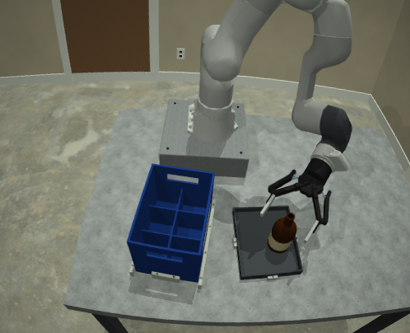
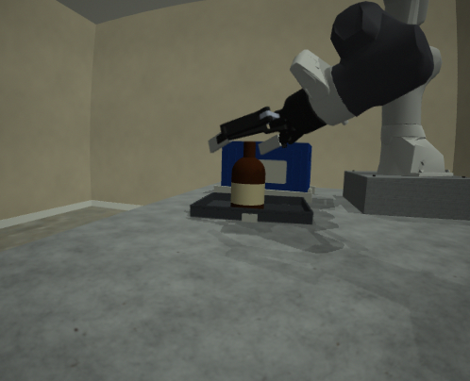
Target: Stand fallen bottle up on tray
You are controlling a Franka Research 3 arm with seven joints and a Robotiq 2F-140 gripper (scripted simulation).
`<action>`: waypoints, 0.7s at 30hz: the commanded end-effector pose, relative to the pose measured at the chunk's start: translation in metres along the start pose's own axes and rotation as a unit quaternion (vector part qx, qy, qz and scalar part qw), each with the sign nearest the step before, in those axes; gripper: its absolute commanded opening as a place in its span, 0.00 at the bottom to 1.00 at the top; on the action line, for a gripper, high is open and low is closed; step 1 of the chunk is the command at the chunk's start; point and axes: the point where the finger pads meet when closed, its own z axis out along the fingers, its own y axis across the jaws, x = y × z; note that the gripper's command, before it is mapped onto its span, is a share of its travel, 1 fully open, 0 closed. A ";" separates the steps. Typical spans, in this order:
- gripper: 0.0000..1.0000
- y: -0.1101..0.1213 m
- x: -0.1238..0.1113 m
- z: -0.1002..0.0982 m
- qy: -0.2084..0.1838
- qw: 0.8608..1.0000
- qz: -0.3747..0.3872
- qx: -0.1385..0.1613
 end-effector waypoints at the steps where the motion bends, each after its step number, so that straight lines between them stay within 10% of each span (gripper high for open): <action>1: 1.00 -0.001 0.001 0.000 0.000 1.000 0.003 -0.001; 21: 1.00 -0.001 0.023 -0.008 0.000 1.000 0.003 -0.001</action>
